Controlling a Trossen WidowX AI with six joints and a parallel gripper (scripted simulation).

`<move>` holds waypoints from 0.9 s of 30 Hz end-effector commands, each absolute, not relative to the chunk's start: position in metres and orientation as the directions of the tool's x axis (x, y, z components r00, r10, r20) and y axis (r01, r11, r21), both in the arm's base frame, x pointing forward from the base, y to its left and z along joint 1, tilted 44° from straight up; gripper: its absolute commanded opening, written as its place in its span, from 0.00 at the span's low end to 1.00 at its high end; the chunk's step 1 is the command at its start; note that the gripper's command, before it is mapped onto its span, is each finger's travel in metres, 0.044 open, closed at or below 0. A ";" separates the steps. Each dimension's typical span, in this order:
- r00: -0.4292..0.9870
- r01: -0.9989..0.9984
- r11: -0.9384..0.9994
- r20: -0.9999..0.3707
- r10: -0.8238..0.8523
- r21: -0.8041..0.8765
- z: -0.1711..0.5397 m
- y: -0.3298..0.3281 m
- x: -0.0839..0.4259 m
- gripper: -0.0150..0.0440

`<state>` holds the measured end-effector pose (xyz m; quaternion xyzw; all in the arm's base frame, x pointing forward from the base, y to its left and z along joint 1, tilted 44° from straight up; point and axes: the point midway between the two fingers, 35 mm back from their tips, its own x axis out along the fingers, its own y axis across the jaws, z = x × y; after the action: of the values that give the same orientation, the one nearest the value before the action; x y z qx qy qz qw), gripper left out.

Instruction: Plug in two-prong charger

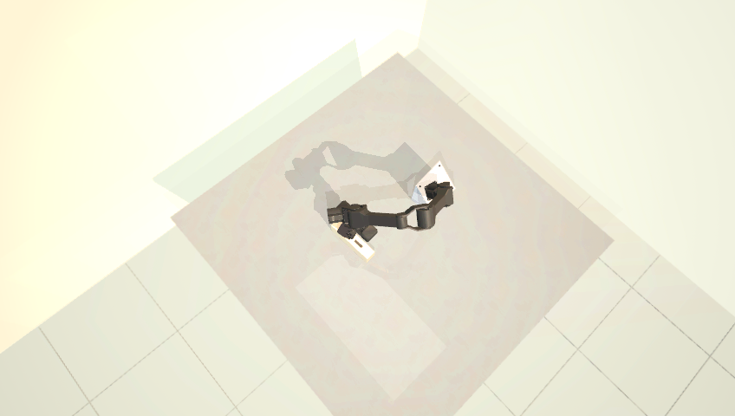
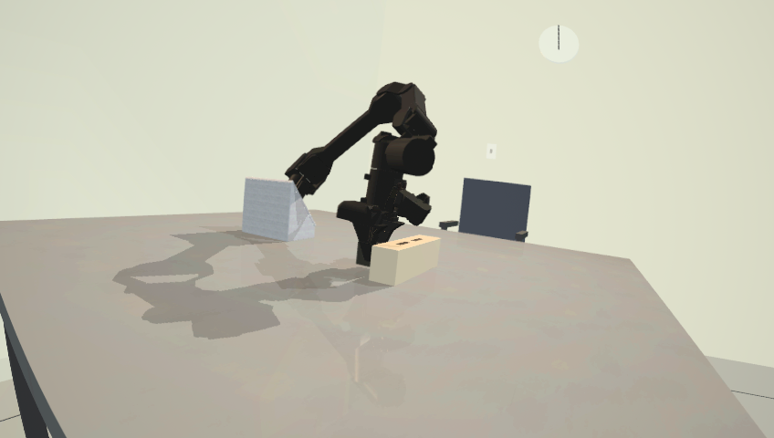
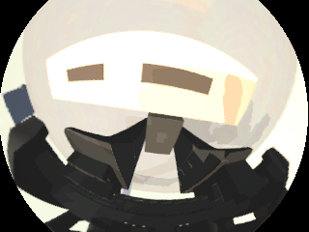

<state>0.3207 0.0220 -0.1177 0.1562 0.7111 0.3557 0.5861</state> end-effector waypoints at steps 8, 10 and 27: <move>-0.259 -0.193 0.699 -0.723 0.641 0.689 -0.117 0.023 0.325 0.25; -0.259 -0.193 0.699 -0.723 0.641 0.689 -0.117 0.023 0.325 0.25; -0.258 -0.193 0.699 -0.723 0.641 0.689 -0.117 0.025 0.332 0.25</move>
<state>0.3221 0.0225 -0.1174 0.1623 0.7175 0.3530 0.5781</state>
